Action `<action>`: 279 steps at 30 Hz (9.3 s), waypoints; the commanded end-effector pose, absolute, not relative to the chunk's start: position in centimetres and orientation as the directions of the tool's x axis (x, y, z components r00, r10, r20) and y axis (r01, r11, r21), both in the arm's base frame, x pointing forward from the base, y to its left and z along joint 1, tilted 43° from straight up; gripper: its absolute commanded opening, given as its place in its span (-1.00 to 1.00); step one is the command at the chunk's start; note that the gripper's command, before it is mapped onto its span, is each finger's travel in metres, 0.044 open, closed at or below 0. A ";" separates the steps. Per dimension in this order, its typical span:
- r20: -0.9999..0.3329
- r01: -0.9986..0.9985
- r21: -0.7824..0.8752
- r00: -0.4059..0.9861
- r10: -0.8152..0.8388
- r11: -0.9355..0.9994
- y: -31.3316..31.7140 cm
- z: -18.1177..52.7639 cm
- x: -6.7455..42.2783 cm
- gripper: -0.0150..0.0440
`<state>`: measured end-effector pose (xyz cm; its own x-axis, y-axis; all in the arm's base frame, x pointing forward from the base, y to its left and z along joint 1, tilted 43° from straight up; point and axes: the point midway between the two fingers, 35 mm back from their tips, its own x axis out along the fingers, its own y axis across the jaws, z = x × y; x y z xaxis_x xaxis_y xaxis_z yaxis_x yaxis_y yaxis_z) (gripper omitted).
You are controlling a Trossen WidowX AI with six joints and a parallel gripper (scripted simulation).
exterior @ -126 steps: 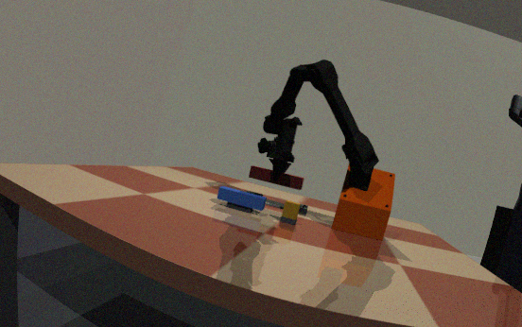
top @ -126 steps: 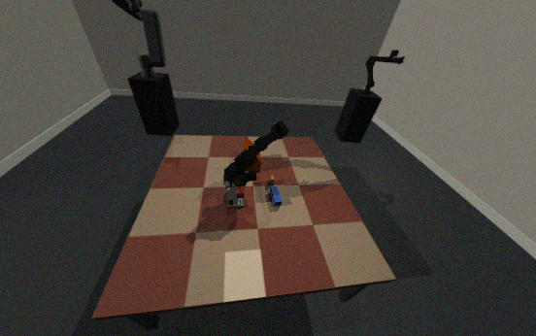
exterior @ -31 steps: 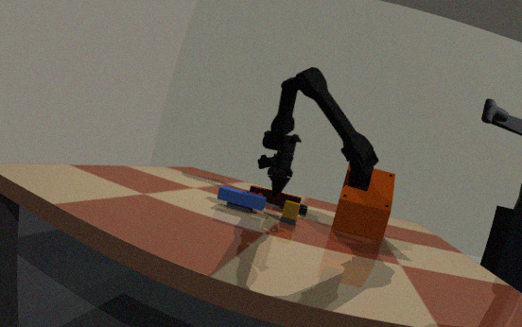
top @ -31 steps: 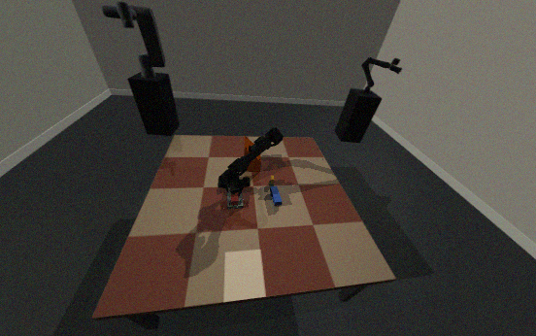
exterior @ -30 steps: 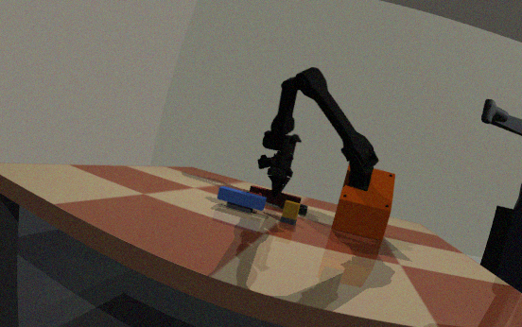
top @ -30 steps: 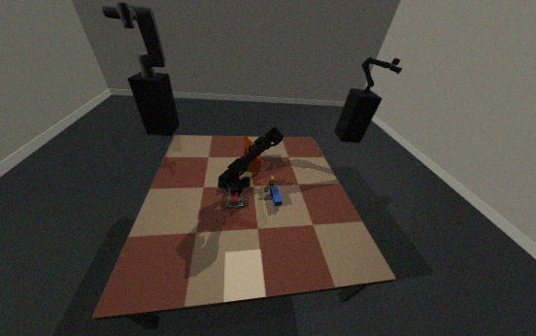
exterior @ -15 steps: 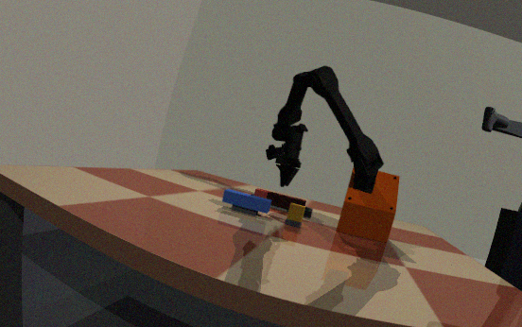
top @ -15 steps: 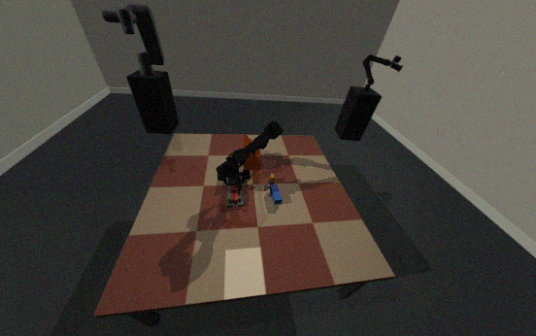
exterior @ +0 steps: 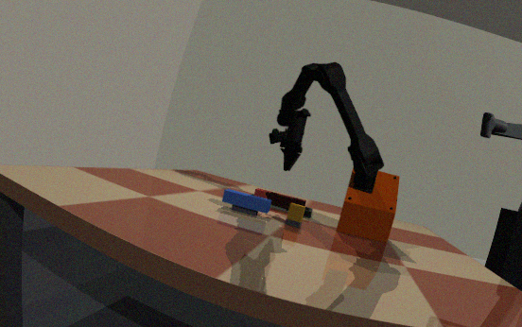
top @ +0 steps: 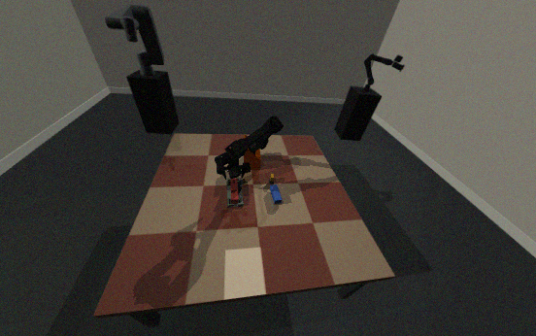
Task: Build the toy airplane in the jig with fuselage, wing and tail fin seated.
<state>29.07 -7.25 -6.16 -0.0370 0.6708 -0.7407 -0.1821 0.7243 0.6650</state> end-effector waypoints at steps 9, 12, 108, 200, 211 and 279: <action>-0.781 -0.202 0.615 -0.023 0.624 0.762 -0.4 -0.4 32.3 1.00; -0.776 -0.201 0.621 -0.019 0.630 0.758 3.5 2.6 32.8 1.00; -0.740 -0.213 0.663 -0.042 0.672 0.717 16.6 7.1 30.7 -0.49; -0.752 -0.970 0.183 -0.034 0.658 0.160 -1.2 -2.8 33.1 -0.49; -0.747 -0.998 0.060 -0.035 0.664 0.015 -3.2 -5.6 32.3 -0.49; -0.740 -0.989 -0.070 -0.036 0.671 -0.130 -2.2 -11.2 31.1 0.17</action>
<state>31.11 -2.30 -11.04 -0.0420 0.6693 -0.7418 -0.9881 -0.1380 -0.0686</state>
